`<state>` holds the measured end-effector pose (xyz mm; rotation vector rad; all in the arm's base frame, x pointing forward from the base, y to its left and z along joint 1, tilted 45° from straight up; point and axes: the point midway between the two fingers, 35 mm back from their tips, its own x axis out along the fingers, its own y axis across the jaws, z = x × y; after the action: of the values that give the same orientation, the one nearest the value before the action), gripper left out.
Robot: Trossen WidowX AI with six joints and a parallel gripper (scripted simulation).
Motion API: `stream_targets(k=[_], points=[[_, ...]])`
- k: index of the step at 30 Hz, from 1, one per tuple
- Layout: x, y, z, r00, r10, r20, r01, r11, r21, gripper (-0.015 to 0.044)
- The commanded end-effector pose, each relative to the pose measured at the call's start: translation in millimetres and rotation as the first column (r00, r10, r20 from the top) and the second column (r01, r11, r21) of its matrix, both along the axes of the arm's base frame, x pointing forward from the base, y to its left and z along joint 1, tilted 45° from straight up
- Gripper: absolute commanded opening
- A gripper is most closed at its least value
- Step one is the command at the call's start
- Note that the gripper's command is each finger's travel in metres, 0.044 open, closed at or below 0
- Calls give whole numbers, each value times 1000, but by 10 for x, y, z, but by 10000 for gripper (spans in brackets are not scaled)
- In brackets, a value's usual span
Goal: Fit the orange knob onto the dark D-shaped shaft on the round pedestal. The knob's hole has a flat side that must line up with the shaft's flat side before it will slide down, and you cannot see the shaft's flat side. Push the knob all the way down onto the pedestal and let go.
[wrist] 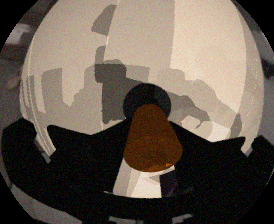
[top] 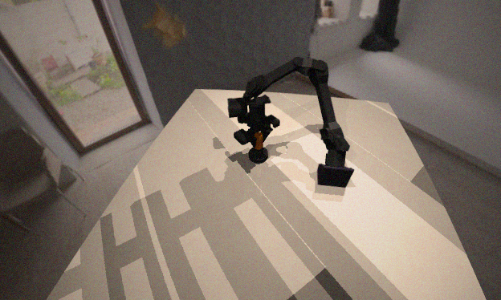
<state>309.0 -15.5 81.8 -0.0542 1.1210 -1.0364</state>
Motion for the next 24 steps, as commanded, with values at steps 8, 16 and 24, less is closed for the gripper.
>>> stream_targets(k=[8, 16, 24], points=[[-22, 9, 15, 1000, 1, 0, -1, 1000, 1, 0], [-26, 23, 44, 996, -62, 61, 61, 998, 7, 0], [6, 19, 38, 978, -147, 145, 146, 989, 21, 0]])
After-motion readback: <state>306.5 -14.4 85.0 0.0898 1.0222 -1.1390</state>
